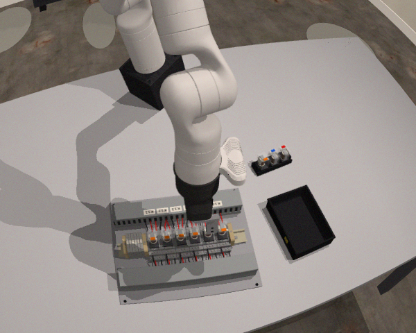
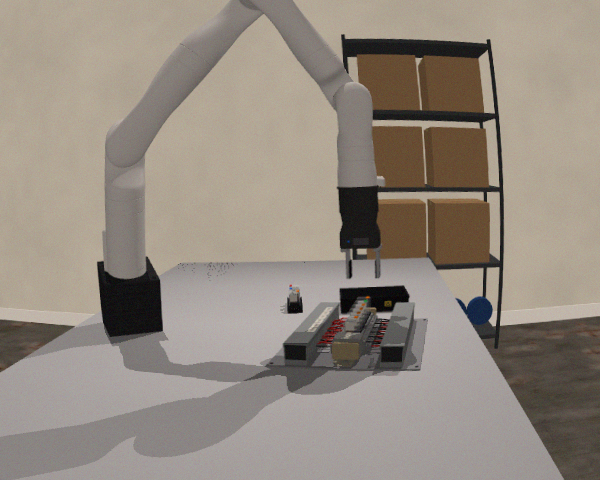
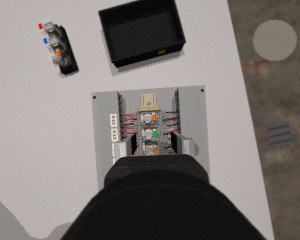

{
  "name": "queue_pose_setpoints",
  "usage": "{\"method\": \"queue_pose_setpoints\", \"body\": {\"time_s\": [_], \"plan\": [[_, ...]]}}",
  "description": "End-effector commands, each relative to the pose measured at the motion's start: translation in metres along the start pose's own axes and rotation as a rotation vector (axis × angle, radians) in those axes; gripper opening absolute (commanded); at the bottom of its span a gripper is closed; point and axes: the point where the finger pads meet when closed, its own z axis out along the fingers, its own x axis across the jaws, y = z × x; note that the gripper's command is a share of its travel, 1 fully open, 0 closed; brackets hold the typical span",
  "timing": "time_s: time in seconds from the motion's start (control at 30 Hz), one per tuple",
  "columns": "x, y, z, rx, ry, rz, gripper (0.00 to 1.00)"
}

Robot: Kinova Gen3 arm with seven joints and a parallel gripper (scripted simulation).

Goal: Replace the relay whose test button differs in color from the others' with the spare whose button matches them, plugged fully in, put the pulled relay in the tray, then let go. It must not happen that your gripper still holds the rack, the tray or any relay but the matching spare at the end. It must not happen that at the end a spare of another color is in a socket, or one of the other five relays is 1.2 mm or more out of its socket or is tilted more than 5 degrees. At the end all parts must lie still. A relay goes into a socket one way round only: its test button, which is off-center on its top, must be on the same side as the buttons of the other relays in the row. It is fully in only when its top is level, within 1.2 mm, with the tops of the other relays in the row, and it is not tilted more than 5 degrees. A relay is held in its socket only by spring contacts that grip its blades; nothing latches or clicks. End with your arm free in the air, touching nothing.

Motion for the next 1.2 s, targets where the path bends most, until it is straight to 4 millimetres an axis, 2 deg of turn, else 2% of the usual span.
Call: {"method": "queue_pose_setpoints", "body": {"time_s": [0.0,0.6,1.17], "plan": [[-0.0044,-0.0094,0.012,-0.007,-0.011,-0.013,1.0],[-0.0067,-0.0135,0.018,-0.008,-0.012,-0.013,1.0],[-0.0058,-0.0082,0.0125,-0.008,-0.012,-0.013,1.0]]}}
